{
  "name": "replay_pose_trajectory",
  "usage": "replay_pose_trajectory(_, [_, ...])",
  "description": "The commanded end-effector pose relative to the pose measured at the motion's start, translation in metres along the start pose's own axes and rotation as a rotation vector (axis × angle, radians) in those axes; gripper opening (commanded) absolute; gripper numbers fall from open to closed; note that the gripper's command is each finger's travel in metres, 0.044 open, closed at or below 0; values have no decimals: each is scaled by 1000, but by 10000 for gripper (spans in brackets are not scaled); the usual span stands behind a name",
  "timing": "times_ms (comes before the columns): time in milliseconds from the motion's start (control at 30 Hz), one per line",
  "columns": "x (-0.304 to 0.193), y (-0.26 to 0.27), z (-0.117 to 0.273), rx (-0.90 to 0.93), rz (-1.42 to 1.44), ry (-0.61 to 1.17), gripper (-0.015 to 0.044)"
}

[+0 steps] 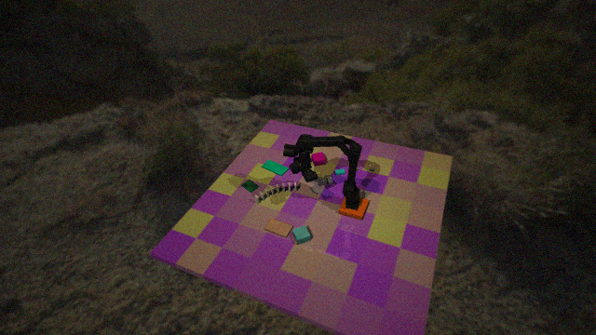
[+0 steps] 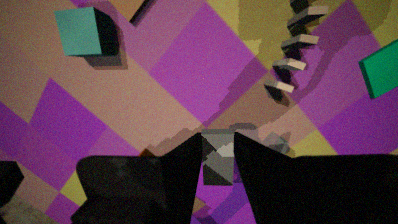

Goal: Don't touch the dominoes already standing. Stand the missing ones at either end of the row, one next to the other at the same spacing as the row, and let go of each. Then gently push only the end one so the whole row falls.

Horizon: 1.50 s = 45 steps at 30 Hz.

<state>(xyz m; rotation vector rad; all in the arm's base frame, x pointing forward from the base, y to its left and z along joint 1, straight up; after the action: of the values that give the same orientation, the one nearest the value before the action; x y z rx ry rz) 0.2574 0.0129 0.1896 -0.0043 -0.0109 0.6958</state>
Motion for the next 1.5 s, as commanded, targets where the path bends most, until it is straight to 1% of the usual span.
replay_pose_trajectory(0, [4,18,1,-5,171,-12,107])
replay_pose_trajectory(300, [3,18,-1,12,175,-19,107])
replay_pose_trajectory(600, [-5,21,-25,195,218,-128,107])
replay_pose_trajectory(833, [-11,24,-40,329,249,-274,107])
replay_pose_trajectory(1033, [-15,25,-50,407,262,-418,107])
replay_pose_trajectory(1267, [-20,25,-57,461,267,-612,107])
replay_pose_trajectory(1467, [-23,24,-60,471,261,-806,107])
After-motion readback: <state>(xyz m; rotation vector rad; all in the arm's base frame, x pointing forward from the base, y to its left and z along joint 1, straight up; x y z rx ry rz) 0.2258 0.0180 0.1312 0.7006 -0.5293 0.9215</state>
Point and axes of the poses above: the point midway between the two fingers, 35 mm back from their tips, its own z axis back along the fingers, its own y axis across the jaws, x = y × z, the point moved 2 cm from there along z, back along the fingers, and after that the axes turned 2 degrees about -z, right-handed, at the moved point
